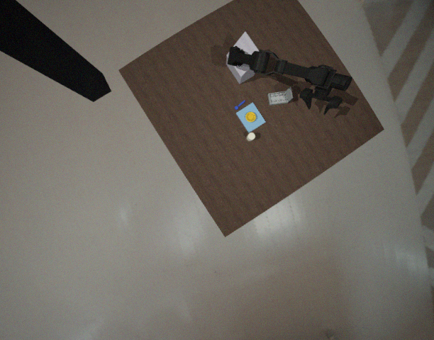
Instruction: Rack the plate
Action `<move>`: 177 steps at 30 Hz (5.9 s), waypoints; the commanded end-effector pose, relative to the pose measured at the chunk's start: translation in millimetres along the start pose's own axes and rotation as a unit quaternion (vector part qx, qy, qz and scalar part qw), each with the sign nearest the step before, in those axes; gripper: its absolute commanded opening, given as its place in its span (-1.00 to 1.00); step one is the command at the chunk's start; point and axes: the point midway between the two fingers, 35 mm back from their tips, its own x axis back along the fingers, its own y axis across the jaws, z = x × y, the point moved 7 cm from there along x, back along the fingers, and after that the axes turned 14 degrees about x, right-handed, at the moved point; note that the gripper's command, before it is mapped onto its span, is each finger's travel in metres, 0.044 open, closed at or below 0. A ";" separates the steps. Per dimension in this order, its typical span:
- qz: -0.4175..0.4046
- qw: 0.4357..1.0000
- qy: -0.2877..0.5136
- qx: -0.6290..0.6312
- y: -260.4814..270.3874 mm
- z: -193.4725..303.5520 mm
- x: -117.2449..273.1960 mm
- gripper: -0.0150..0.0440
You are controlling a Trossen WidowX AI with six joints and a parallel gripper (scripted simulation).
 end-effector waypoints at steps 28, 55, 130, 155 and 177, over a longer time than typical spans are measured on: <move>-0.166 0.874 -0.030 -0.455 102.0 106.1 10.6 0.86; -0.303 0.583 0.093 -0.748 210.5 172.1 44.5 0.86; -0.304 0.575 0.101 -0.753 309.9 113.0 -84.5 0.67; -0.306 0.574 0.090 -0.754 262.6 136.5 -38.7 -0.49; -0.305 0.574 0.097 -0.753 207.6 169.9 40.6 -0.49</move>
